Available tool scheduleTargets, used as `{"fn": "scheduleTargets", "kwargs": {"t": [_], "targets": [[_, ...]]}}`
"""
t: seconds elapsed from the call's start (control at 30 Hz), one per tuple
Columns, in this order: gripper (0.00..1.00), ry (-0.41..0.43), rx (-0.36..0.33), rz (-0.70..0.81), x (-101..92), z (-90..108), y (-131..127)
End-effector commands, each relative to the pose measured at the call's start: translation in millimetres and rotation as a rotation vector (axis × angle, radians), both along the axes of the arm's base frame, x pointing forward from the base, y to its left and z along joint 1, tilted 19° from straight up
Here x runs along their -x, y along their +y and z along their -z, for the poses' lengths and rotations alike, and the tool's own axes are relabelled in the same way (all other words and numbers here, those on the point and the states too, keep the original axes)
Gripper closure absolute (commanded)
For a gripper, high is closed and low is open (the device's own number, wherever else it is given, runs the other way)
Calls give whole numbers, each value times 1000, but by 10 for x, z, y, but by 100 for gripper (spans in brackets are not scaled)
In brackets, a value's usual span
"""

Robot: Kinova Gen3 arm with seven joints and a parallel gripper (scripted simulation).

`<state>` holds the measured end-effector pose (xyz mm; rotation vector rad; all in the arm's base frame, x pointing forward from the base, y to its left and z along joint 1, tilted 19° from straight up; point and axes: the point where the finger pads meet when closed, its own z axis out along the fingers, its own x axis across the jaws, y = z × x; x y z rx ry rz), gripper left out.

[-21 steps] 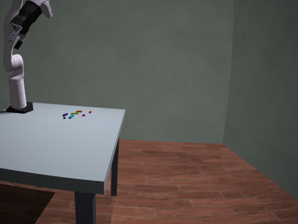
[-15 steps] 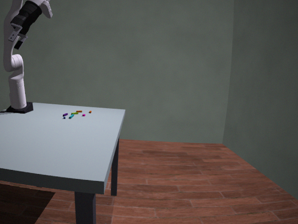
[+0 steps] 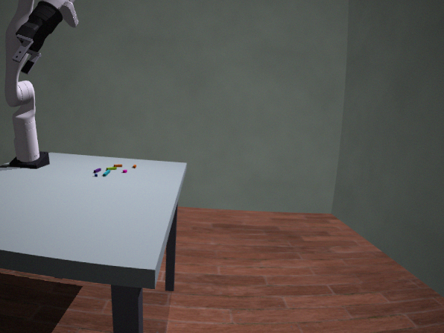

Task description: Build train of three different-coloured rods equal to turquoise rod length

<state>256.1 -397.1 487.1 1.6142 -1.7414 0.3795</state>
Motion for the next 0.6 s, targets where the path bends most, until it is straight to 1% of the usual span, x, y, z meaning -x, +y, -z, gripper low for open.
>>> {"fn": "scheduleTargets", "kwargs": {"t": [0.0, 0.1, 0.17, 0.27, 0.33, 0.4, 0.57], "targets": [[0, 0, 0, -6, -20, 17, 7], [0, 4, -3, -26, -87, 100, 21], [0, 8, -6, -49, -161, 194, 42], [0, 17, -16, -97, -316, 405, 97], [0, 23, -25, -140, -442, 592, 159], [0, 23, -25, -140, -442, 592, 159], [0, 39, -65, -264, -762, 1181, 416]]}}
